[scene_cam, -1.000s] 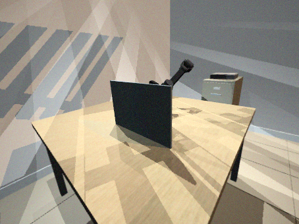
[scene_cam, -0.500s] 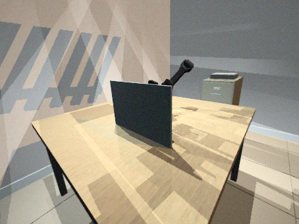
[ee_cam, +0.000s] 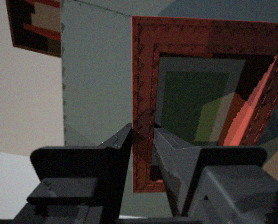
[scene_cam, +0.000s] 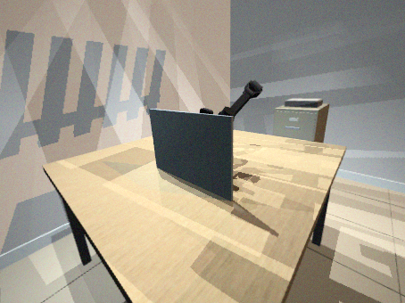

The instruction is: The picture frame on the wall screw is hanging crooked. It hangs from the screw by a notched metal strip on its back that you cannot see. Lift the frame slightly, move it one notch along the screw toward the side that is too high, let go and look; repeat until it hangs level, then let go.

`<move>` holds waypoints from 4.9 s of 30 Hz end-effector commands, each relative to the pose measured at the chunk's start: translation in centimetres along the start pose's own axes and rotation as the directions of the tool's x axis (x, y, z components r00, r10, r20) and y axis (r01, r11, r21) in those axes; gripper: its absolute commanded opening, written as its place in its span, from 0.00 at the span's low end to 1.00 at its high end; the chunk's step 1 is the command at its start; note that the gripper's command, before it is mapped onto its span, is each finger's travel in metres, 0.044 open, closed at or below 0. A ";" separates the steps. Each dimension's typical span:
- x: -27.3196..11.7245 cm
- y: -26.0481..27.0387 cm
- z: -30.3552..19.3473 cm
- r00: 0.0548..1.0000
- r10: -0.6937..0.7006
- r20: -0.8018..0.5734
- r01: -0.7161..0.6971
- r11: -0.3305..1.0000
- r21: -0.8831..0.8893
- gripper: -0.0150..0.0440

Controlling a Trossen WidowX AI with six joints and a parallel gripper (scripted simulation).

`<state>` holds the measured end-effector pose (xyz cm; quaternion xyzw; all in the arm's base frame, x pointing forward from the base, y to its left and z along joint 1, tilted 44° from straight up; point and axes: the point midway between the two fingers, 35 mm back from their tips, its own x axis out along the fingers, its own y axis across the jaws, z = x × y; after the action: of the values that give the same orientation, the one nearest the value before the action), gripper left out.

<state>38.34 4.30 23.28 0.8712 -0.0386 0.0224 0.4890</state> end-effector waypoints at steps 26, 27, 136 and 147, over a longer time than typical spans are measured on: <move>0.0 0.2 0.0 1.000 -0.002 -0.002 0.002 0.989 0.148 0.25; 0.0 0.2 0.0 1.000 -0.002 -0.002 0.002 0.988 0.154 0.25; -19.8 3.5 -0.5 1.000 -0.008 0.010 0.010 0.965 -0.262 0.69; -19.8 3.5 -0.5 1.000 -0.008 0.010 0.010 0.965 -0.262 0.69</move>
<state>18.34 3.86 25.01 0.8006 -0.0382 0.0127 0.5979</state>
